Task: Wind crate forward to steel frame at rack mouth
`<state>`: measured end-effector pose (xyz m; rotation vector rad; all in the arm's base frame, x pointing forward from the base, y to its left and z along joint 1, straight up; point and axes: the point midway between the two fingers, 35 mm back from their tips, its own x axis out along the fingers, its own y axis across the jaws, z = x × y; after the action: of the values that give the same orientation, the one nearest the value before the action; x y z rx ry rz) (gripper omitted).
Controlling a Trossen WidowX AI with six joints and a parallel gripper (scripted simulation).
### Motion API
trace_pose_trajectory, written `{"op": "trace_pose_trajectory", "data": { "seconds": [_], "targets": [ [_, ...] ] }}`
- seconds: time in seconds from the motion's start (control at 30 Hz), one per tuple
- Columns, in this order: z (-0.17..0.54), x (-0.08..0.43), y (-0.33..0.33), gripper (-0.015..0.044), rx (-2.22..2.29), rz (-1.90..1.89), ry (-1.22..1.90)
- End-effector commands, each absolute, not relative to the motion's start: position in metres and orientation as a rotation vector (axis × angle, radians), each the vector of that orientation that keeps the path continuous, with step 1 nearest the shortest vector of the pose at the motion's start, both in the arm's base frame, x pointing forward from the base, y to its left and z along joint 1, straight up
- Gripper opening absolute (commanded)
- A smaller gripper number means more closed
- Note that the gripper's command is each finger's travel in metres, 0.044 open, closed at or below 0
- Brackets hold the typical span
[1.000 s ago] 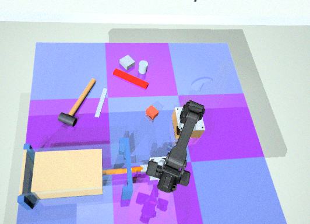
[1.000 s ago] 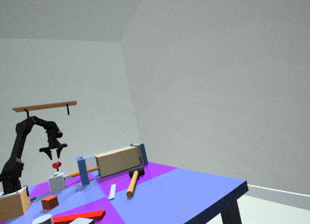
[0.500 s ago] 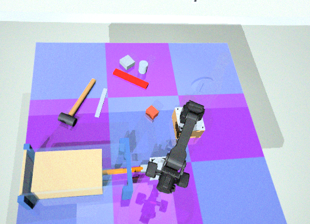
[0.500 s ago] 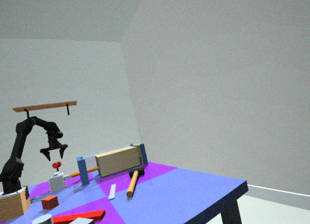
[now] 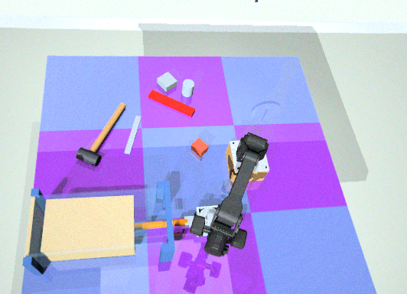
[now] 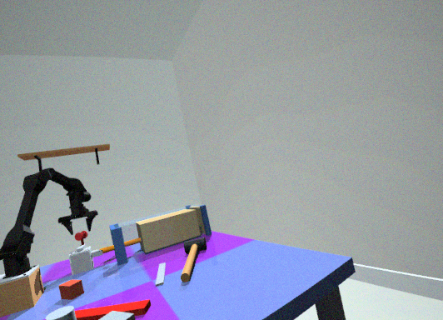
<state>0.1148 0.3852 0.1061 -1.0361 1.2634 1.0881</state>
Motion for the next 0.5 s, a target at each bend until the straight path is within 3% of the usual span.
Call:
{"op": "trace_pose_trajectory", "data": {
  "seconds": [0.0, 0.47],
  "targets": [
    [0.099, 0.115, 0.385, 0.0440, -1.034, 1.082, 1.264],
    [0.077, 0.115, 0.385, 0.0440, -1.034, 1.082, 1.264]
  ]
}}
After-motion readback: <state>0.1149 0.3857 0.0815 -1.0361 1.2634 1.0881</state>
